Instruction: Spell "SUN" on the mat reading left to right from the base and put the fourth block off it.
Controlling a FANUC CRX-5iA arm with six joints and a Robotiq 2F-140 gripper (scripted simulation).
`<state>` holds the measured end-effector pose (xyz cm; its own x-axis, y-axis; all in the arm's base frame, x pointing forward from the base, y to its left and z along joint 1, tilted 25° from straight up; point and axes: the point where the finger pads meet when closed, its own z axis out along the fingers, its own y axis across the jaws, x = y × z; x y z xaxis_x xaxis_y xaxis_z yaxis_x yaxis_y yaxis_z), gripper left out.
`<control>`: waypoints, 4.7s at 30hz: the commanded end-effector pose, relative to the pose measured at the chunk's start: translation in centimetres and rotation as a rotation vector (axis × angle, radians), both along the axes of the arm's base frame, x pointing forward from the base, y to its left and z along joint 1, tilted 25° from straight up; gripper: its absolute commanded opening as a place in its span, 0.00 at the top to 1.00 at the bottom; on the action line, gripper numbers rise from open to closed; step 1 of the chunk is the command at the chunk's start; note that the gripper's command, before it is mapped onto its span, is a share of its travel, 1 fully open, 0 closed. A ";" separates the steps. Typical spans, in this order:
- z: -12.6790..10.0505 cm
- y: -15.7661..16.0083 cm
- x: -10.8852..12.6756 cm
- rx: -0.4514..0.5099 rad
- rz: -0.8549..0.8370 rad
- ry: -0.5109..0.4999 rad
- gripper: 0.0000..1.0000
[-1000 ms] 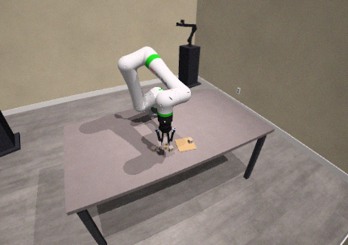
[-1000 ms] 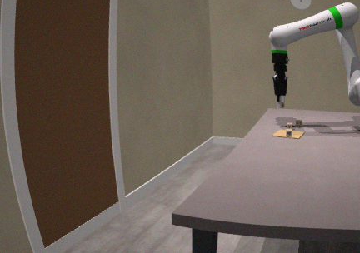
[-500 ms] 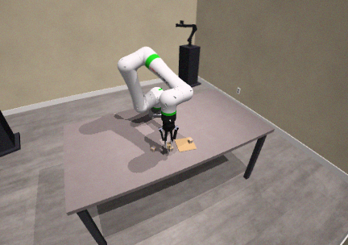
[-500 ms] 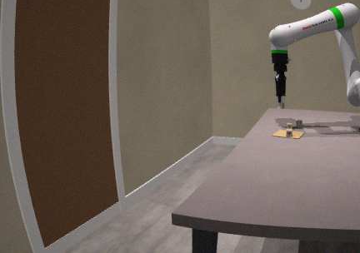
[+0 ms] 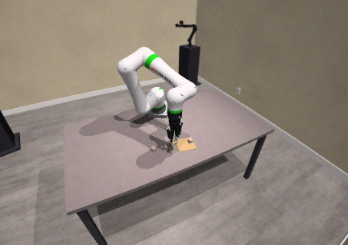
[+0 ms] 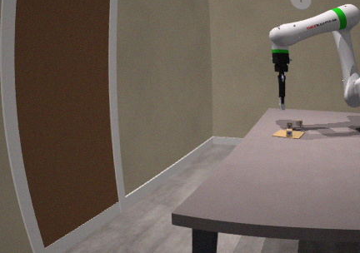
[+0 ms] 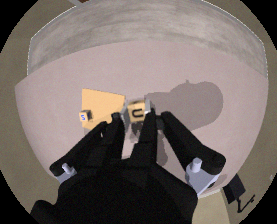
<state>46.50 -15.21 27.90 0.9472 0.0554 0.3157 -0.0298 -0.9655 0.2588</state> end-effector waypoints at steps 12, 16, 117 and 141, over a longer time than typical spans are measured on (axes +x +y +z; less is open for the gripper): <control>-1.3 4.5 -0.4 -0.141 0.416 0.118 0.84; -1.7 5.6 -0.6 -0.180 0.525 0.148 0.84; -12.7 10.5 0.8 -0.472 1.301 0.358 0.84; -13.0 10.4 0.9 -0.472 1.301 0.358 0.84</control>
<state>47.43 -4.78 14.89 0.1650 0.9620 -0.2176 0.9289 -0.0774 0.3622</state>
